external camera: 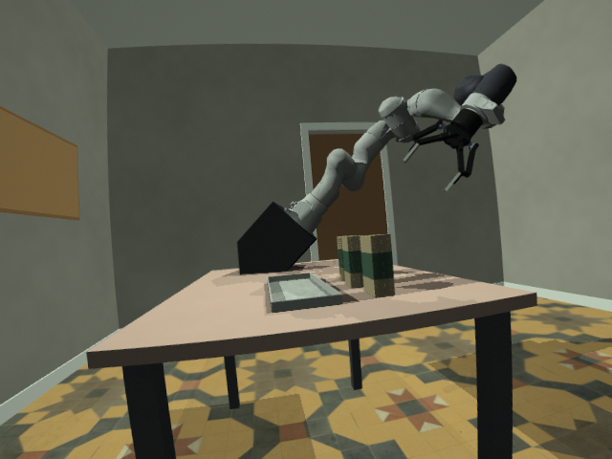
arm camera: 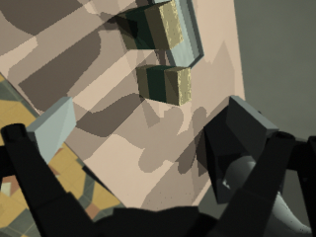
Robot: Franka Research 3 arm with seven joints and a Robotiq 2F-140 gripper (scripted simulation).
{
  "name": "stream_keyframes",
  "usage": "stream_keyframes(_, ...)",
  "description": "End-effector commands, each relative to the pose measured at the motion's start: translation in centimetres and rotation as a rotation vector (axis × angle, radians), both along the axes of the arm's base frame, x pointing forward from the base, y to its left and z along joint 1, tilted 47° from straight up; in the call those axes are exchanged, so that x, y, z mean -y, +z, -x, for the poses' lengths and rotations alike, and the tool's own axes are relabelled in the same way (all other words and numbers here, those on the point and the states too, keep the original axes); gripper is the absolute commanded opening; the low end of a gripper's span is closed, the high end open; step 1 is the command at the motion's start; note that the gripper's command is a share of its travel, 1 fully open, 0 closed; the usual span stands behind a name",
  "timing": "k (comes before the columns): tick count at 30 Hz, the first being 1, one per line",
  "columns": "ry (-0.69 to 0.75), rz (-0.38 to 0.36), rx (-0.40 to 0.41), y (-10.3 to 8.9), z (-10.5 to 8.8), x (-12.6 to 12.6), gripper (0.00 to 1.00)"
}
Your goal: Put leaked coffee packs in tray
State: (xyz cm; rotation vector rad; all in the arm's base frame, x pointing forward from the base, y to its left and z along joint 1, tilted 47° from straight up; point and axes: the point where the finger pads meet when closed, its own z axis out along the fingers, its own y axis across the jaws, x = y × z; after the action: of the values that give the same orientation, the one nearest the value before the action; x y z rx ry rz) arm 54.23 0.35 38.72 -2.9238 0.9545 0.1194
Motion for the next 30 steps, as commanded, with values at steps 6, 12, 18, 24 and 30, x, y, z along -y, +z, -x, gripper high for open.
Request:
stream_keyframes(6,0.046,-0.23,0.023,-8.1,2.2,1.6,1.0)
stream_keyframes(12,0.073,-0.308,0.047,-10.5,3.3,2.0,1.0)
stream_keyframes(18,0.093,-0.396,0.089,-13.1,4.5,2.4,1.0)
stream_keyframes(24,0.1,-0.468,0.138,-15.4,5.8,2.8,1.0)
stream_keyframes(30,0.098,-0.527,0.194,-17.6,7.0,3.3,1.0)
